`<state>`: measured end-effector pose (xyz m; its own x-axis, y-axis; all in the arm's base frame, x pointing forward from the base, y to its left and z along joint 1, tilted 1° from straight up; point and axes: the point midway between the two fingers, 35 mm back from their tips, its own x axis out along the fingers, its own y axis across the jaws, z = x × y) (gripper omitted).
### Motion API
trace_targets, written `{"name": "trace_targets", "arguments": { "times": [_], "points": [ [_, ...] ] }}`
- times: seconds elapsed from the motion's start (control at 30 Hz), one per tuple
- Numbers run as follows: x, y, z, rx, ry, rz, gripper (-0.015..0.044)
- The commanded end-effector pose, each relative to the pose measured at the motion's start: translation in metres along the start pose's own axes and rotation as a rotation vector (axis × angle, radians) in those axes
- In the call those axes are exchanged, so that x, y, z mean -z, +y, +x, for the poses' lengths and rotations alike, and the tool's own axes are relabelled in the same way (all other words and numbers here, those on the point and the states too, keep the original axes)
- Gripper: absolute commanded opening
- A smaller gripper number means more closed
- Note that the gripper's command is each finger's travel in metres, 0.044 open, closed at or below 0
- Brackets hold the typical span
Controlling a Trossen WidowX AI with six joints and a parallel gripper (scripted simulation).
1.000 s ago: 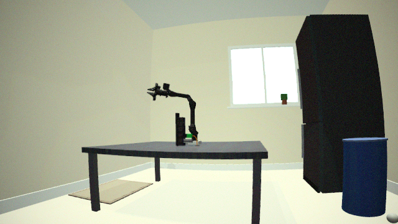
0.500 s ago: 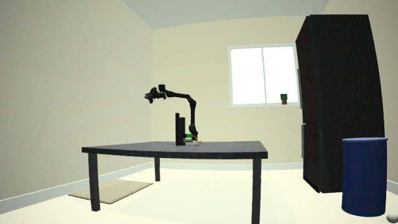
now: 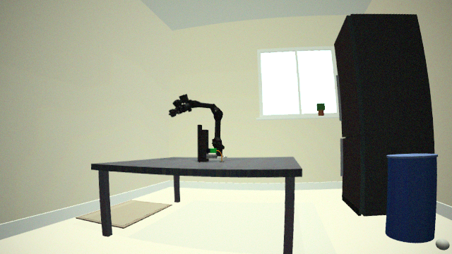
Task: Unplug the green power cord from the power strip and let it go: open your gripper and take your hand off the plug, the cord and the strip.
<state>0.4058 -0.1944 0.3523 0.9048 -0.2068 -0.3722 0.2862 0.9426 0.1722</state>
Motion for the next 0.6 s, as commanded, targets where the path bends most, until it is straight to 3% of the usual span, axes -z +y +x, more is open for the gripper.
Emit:
{"name": "trace_targets", "arguments": {
  "times": [0.0,0.3,0.57],
  "points": [
    [0.033,0.043,0.011,-0.076,0.104,-0.144,0.0160],
    [0.108,0.128,0.013,-0.266,0.301,-0.484,0.0160],
    [0.182,0.192,-0.011,-0.476,0.455,-0.832,0.0160]
  ]
}}
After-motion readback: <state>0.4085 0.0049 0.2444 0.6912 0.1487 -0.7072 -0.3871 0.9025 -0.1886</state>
